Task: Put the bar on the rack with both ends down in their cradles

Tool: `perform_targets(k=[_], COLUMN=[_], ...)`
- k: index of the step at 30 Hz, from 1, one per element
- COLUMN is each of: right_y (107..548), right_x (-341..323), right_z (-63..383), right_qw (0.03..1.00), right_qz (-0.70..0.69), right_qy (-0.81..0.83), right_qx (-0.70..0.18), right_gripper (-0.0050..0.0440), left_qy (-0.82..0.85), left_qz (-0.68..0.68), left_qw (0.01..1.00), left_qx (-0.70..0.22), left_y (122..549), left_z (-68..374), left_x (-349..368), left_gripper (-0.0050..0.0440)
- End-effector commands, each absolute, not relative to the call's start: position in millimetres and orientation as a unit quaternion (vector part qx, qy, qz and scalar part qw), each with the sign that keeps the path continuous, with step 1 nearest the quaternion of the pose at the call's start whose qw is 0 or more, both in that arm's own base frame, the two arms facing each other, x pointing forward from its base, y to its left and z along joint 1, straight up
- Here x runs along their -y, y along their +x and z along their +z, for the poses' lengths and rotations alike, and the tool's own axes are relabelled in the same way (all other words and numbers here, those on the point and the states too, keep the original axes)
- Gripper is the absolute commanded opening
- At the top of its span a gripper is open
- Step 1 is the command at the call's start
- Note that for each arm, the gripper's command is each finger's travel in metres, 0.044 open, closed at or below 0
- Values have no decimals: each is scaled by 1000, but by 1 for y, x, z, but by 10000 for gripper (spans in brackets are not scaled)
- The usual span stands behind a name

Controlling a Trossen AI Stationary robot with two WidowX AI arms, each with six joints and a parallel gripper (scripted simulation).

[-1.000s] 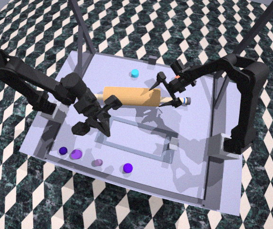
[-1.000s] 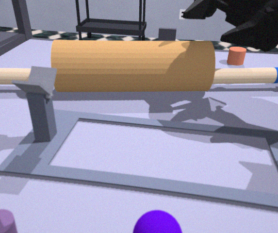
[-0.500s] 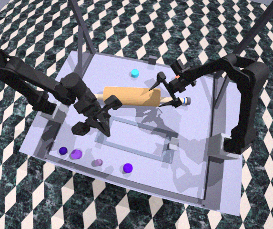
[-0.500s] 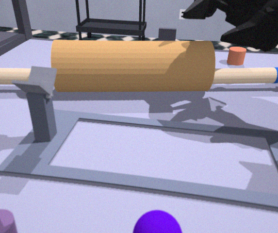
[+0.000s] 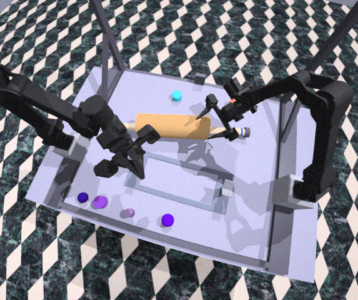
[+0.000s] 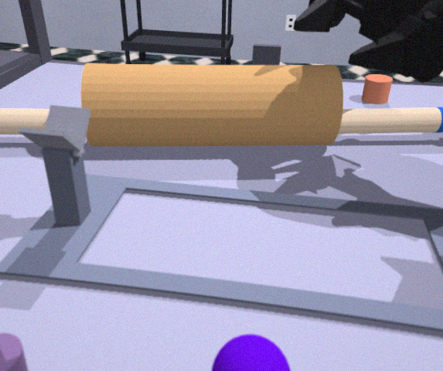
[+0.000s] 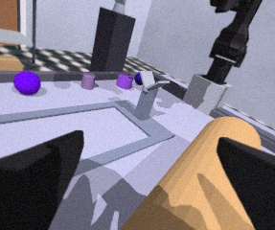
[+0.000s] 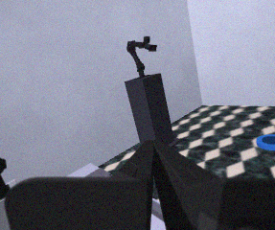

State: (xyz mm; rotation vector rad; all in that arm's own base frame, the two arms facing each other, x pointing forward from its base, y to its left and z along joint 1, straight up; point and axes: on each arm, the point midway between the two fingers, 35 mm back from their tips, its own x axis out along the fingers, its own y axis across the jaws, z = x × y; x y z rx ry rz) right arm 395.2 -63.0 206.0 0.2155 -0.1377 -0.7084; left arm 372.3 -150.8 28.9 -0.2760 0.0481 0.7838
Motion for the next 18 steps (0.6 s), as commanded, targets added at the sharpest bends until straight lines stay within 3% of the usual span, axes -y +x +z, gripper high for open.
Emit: perform_targets(k=[1, 5, 6, 18], right_y=[395, 395, 395, 395], right_x=[63, 63, 63, 63], right_z=[214, 214, 214, 214], right_qw=[929, 929, 929, 929], right_qz=[-345, -345, -345, -345], right_qy=[110, 110, 110, 110], right_qx=[77, 77, 77, 77], right_gripper=[-5, -20, 400, 400], left_qy=[-147, -147, -147, -147], left_qz=[379, 379, 379, 379], left_qw=[913, 913, 913, 913], left_qx=[-17, -17, -17, -17], left_y=[375, 375, 375, 375], left_z=[38, 38, 38, 38], left_x=[153, 153, 153, 153], left_gripper=[400, 400, 400, 400])
